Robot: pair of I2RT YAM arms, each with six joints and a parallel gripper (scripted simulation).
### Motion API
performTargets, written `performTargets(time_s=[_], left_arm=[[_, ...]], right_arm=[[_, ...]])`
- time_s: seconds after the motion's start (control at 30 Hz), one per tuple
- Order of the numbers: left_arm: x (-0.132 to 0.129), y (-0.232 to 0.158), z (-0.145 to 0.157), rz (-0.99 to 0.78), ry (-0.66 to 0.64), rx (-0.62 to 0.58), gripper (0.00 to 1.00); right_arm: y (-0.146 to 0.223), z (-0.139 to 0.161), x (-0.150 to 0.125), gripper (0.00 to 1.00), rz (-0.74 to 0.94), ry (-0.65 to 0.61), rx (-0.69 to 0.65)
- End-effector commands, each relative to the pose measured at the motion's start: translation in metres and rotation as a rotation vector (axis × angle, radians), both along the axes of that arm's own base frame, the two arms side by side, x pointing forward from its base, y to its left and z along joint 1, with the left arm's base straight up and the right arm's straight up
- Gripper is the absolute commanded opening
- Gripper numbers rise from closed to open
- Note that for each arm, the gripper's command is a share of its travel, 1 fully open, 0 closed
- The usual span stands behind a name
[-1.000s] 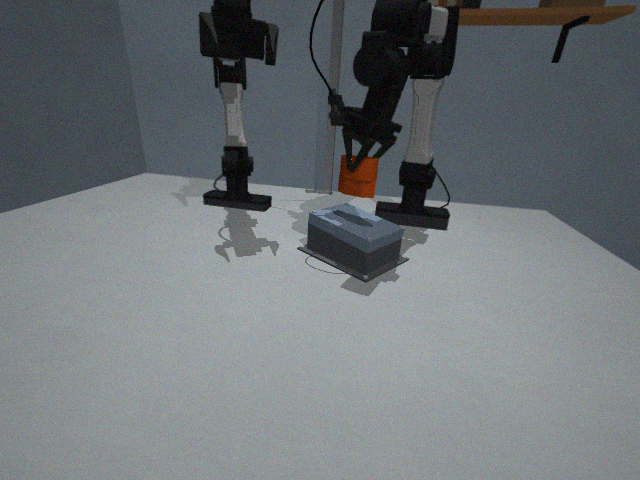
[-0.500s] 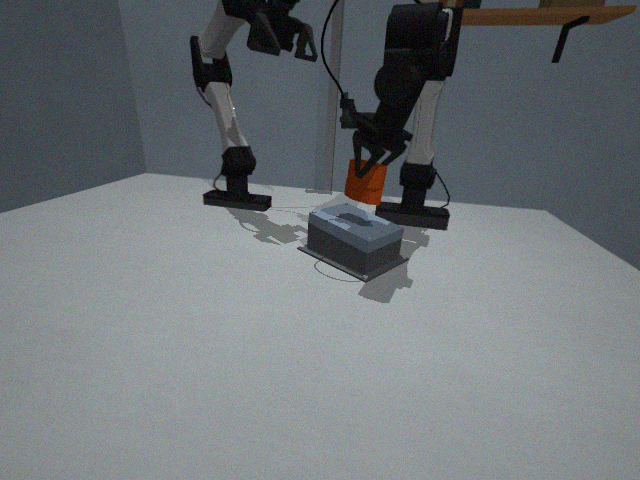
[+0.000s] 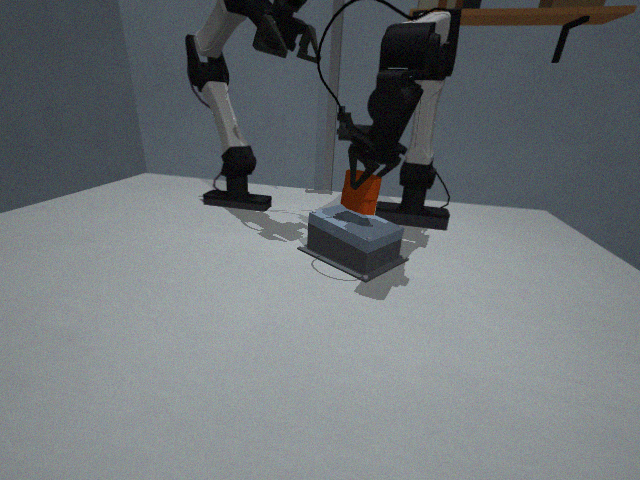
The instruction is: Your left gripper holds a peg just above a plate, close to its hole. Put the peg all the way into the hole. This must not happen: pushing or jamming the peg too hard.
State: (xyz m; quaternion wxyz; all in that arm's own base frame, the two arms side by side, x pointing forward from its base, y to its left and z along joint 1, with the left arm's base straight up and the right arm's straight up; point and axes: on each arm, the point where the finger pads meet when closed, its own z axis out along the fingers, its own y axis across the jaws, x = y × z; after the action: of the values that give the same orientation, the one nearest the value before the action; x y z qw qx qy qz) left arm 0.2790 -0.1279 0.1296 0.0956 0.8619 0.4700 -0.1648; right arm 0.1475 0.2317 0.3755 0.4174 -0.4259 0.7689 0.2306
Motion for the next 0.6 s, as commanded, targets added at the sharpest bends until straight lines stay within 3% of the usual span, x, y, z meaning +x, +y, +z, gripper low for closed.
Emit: performTargets(time_s=[0.0,0.13,0.57], left_arm=[[-0.002,-0.011,-0.003,-0.027,-0.036,-0.053,0.4],[-0.013,-0.009,-0.01,-0.028,0.009,-0.041,0.4],[-0.013,-0.009,-0.01,-0.028,0.009,-0.041,0.4]], right_arm=[[-0.009,0.005,-0.004,1.0,-0.016,0.014,-0.009],[-0.009,0.005,-0.004,1.0,-0.015,0.014,-0.009],[-0.009,0.005,-0.004,1.0,-0.015,0.014,-0.009]])
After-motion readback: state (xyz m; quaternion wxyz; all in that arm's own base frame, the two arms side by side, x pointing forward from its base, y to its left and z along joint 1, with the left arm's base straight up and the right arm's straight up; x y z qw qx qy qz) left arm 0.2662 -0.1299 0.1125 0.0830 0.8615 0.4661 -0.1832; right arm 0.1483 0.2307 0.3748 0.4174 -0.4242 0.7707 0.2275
